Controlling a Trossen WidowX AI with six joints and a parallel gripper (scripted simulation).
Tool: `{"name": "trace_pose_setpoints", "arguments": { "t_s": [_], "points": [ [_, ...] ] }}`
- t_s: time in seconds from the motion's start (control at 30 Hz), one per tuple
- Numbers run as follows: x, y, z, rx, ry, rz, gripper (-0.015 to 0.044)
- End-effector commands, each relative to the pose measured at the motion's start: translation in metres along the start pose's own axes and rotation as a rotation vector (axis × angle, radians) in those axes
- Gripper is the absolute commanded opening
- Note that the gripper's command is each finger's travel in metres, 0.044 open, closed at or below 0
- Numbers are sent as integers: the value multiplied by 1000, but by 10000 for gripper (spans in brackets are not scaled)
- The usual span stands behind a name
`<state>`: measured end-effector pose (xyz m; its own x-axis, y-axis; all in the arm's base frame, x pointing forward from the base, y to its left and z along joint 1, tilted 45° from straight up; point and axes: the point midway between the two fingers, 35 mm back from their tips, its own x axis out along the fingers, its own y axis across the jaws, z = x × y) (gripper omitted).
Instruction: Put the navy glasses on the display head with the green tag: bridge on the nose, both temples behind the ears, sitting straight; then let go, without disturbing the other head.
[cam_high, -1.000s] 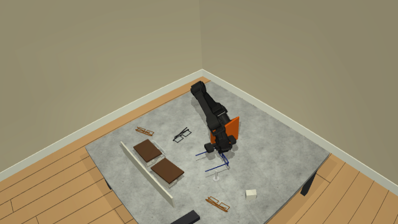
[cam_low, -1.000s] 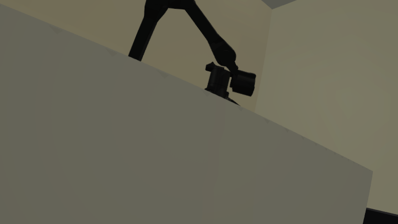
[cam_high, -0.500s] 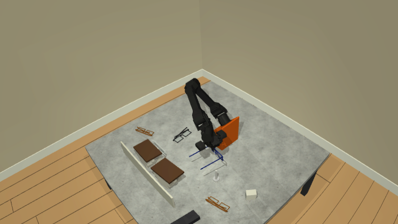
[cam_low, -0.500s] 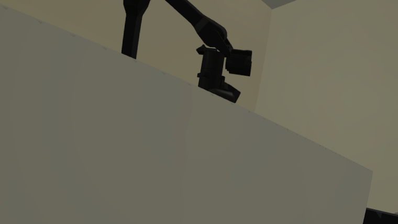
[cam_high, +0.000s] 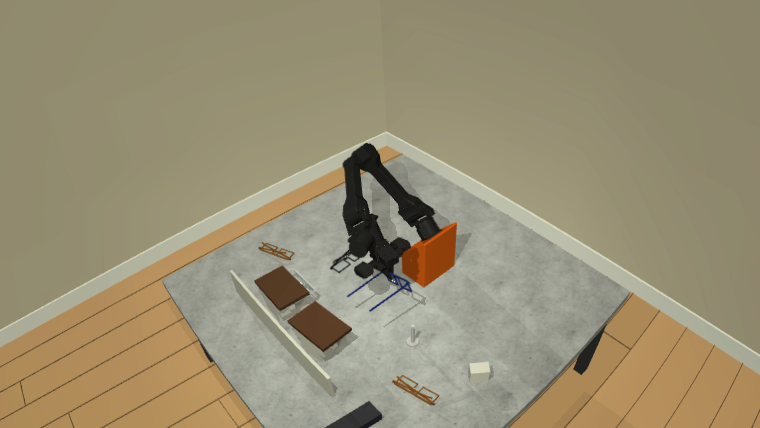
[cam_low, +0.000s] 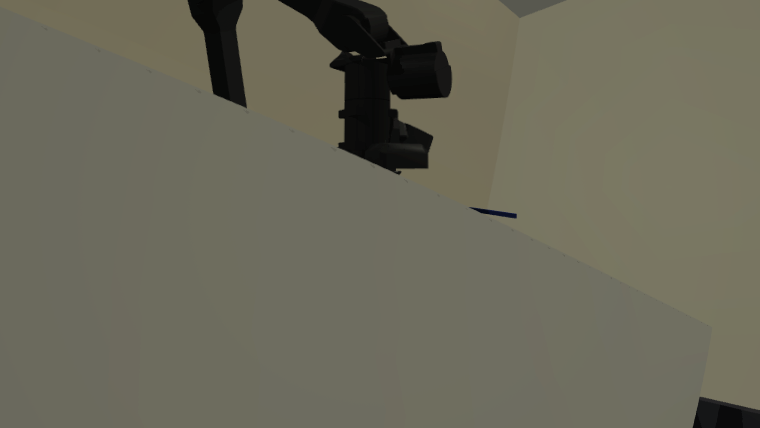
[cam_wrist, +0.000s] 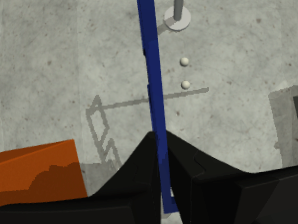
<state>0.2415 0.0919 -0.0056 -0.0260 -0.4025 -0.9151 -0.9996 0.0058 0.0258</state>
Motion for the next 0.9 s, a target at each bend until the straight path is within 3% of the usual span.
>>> {"name": "trace_pose_setpoints", "arguments": {
  "t_s": [0.0,0.87],
  "points": [
    [-8,-2,-14,-39,-50,-1,0],
    [-59,-4,-113,-272,-270,-219,0]
  ]
}}
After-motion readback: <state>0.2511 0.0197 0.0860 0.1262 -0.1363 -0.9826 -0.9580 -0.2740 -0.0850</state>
